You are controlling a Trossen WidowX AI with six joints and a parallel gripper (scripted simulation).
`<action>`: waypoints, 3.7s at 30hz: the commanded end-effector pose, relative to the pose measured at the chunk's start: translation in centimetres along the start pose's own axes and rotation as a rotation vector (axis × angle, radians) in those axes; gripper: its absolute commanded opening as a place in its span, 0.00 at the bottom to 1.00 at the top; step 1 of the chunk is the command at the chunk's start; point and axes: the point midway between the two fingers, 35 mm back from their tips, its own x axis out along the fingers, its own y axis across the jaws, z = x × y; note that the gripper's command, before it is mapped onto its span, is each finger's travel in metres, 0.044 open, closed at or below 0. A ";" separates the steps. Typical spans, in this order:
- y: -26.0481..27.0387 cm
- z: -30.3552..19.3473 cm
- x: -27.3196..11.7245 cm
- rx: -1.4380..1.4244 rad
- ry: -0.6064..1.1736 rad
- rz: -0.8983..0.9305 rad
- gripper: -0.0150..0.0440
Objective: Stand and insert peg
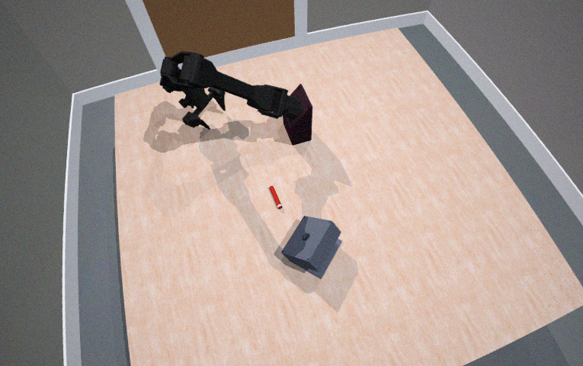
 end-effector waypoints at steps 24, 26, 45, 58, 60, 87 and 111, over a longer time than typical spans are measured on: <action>11.7 0.1 -1.8 -0.504 -0.234 0.010 1.00; 13.0 -0.4 -1.9 -0.559 -0.239 0.030 1.00; 22.3 -8.0 -1.8 -1.018 -0.237 0.135 1.00; 25.0 -14.6 -0.5 -1.242 -0.173 0.141 1.00; 25.3 -16.0 -0.2 -1.287 -0.153 0.142 1.00; 21.1 -31.0 4.3 -1.853 -0.018 -0.116 1.00; 14.3 -41.3 3.0 -2.528 -0.303 -0.310 1.00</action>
